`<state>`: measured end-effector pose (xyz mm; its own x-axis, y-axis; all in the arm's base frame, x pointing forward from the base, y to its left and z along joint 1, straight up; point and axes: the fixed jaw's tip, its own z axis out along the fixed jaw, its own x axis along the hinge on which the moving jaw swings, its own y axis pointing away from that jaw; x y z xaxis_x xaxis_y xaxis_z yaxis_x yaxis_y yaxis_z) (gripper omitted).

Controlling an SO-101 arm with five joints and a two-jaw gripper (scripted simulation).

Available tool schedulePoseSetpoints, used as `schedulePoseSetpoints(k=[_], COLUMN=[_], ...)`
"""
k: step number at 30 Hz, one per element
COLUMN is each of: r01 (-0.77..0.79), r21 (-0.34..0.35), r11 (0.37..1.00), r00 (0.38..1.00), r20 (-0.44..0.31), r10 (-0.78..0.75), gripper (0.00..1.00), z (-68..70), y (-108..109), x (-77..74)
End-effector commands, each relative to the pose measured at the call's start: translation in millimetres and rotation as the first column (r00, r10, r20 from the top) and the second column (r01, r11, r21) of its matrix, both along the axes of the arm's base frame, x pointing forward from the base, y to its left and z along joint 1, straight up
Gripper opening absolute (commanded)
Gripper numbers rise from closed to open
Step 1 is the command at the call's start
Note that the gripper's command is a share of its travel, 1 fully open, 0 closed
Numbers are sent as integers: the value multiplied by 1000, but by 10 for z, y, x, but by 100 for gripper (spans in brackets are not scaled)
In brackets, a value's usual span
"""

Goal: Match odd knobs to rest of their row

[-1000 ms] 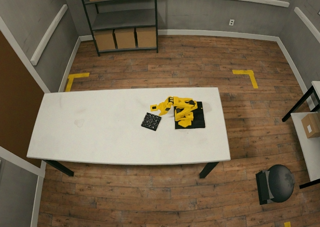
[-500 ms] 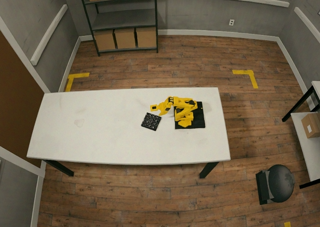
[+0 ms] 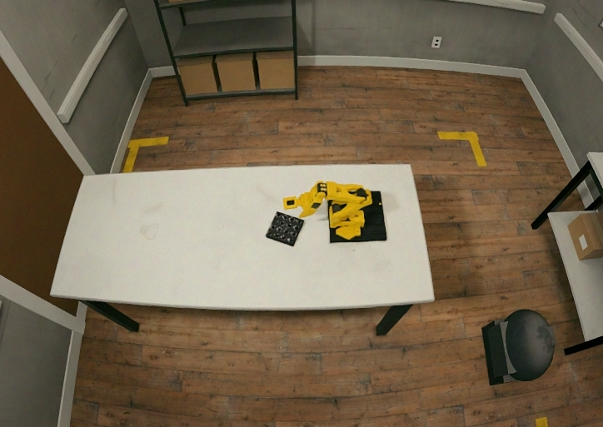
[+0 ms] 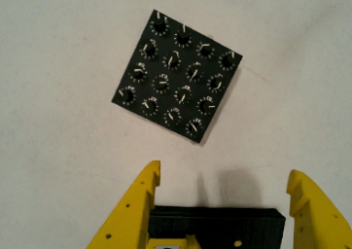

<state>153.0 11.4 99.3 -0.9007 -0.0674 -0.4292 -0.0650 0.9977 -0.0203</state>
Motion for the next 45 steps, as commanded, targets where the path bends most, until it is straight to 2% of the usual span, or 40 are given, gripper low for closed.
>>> schedulePoseSetpoints(k=[1,11,18,20,26,30,45], r01=[14,14,14,14,14,14,16], r21=[4,4,3,3,3,3,4], r11=[1000,1000,1000,1000,1000,1000,1000], r00=[999,999,999,999,999,999,999], r20=[-30,-31,-34,-34,-37,-37,-38], r10=[-14,-14,-14,-14,-14,-14,-16], gripper=[40,40,40,40,40,40,40], z=[-54,-40,-26,-26,-50,-69,-75], y=[-10,-8,-5,-5,-1,0,-1], x=[-25,41,257,257,460,538,560])
